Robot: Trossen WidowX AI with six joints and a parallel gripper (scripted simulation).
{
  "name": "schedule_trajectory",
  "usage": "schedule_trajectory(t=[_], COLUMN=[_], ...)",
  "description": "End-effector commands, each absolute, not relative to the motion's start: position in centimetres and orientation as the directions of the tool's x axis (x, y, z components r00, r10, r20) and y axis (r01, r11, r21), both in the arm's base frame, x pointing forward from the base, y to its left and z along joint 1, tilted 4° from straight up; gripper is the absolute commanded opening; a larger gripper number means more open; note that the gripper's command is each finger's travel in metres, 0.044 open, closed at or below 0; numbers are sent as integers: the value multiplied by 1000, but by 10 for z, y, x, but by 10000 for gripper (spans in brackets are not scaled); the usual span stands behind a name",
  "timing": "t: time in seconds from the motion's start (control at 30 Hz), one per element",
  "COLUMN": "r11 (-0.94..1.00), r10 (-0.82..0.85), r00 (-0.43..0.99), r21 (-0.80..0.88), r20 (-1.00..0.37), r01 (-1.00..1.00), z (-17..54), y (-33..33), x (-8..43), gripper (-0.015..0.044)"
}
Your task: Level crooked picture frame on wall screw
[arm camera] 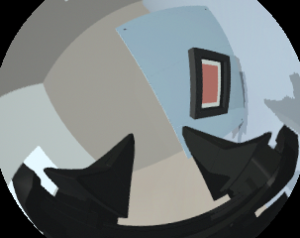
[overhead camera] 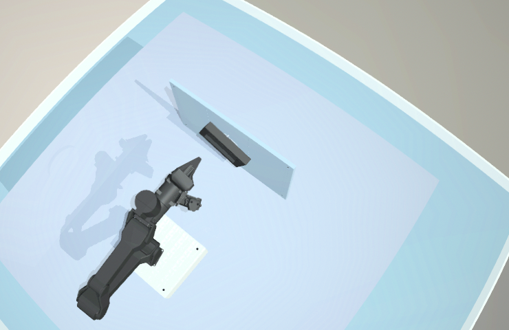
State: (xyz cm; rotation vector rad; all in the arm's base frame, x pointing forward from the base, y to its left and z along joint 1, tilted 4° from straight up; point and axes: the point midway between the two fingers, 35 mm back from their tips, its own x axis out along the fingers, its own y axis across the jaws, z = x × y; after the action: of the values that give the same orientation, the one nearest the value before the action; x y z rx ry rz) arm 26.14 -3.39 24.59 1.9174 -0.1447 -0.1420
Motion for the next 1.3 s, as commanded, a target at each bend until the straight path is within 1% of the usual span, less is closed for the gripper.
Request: schedule_trajectory(t=[0.0,0.87,0.93,1.1,1.27], r11=[-347,-347,-343,-347,-347], r10=[-166,-166,-169,-166,-166], r00=[986,986,985,986,986], r21=[937,937,939,937,937], r20=[-29,-29,-29,-29,-29], r01=[-31,-31,-32,-31,-31], z=[246,246,238,188,186], y=[-33,-33,-34,-31,-31], x=[262,262,262,257,257], gripper=[260,260,260,260,260])
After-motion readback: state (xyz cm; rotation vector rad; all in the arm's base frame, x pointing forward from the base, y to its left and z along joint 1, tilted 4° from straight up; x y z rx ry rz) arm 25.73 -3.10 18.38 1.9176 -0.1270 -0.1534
